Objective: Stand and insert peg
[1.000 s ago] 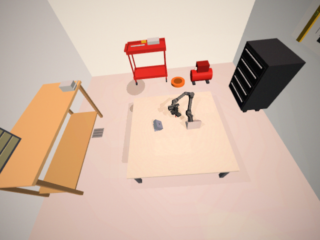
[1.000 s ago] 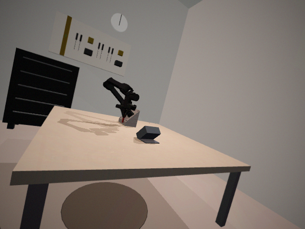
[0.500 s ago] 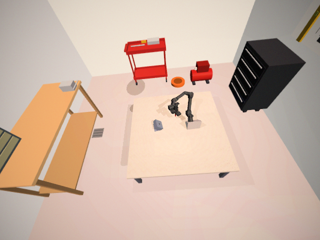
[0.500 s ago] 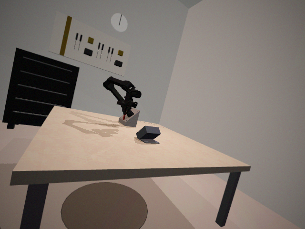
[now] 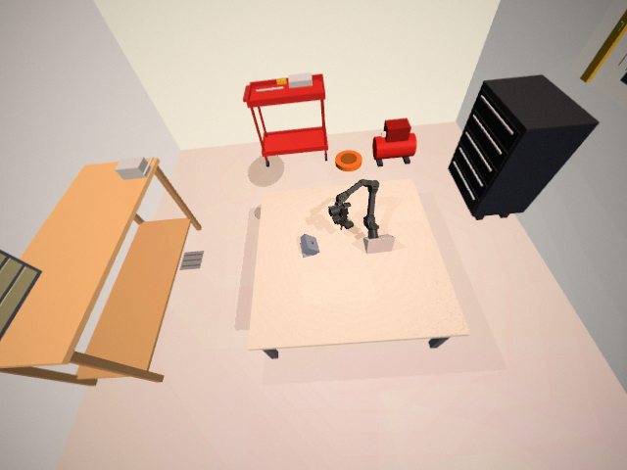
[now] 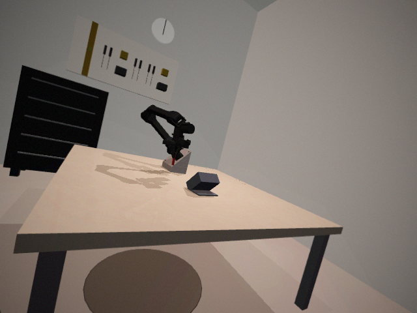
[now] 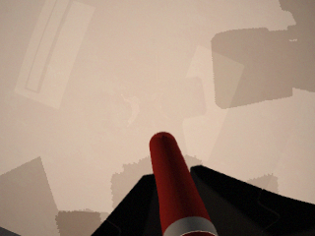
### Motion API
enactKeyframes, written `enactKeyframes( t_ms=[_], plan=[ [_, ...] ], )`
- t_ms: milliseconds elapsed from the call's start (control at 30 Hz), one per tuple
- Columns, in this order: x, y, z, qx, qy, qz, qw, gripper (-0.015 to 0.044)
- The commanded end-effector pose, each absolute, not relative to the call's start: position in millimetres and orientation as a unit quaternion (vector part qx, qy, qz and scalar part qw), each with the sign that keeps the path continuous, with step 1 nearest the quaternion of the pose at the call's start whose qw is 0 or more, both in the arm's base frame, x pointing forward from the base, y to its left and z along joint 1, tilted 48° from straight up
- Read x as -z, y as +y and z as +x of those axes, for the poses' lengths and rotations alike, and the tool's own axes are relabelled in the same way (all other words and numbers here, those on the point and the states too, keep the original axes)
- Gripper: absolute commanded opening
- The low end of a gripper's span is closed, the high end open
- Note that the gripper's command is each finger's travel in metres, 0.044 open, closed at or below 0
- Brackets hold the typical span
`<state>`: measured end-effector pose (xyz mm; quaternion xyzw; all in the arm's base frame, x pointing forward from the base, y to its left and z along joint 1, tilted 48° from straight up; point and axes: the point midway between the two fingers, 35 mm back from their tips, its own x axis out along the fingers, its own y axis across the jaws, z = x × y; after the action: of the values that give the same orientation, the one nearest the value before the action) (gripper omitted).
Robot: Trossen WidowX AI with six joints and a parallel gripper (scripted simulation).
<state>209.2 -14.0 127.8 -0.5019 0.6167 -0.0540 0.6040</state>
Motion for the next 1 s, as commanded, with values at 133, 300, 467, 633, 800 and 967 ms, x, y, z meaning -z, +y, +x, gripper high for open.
enactKeyframes(
  t_ms=[133, 300, 467, 633, 800, 967],
  plan=[
    [-120, -8, 217, 0.038, 0.602, -0.509, 0.614, 0.0],
    [-117, -4, 222, 0.03, 0.592, -0.514, 0.621, 0.0],
    [-113, -1, 227, 0.023, 0.581, -0.518, 0.627, 0.0],
    [-110, 3, 231, 0.015, 0.57, -0.523, 0.633, 0.0],
    [-107, 7, 236, 0.008, 0.559, -0.528, 0.639, 0.0],
    [-105, 10, 241, 0.002, 0.548, -0.533, 0.644, 0.0]
  ],
)
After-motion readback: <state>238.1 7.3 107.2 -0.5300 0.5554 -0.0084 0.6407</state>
